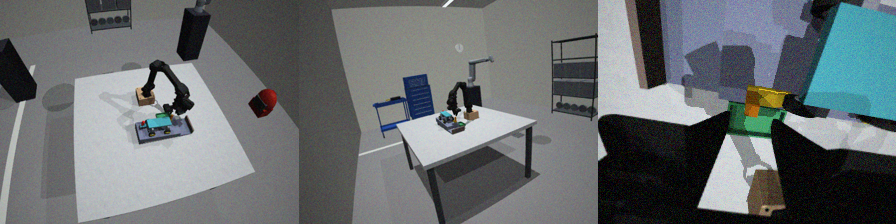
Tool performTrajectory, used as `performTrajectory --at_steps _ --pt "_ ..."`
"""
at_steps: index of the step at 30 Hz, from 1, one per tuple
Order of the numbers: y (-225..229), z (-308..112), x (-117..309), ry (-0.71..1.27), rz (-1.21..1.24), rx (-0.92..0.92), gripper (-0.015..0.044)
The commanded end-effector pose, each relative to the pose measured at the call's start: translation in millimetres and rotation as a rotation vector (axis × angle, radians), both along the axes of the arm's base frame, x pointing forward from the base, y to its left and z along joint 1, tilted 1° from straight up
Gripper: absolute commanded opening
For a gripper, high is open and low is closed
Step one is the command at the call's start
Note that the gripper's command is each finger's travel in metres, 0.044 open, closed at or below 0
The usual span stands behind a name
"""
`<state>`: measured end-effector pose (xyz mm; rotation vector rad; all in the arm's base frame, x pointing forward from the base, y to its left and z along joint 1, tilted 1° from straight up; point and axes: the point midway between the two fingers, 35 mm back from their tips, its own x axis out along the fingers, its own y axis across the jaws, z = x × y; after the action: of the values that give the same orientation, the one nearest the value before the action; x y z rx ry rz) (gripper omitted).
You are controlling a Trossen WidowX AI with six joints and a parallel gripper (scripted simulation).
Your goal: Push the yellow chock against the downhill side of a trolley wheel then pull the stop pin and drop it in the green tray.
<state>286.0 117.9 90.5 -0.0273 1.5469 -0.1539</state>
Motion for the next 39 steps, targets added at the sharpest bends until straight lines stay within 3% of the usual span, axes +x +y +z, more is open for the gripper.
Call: performTrajectory --at_steps 1,3,7,12,39 --pt "-0.3 -1.4 -0.3 0.002 0.0 -0.001 0.0242" --pt "-0.3 -1.4 -0.3 0.002 0.0 -0.001 0.0295" --pt "-1.2 7.8 15.5 -0.057 0.107 -0.004 0.019" --pt "-13.6 22.9 37.8 -0.121 0.302 -0.038 0.019" --pt "-168.2 49.1 37.4 0.185 1.187 -0.201 0.019"
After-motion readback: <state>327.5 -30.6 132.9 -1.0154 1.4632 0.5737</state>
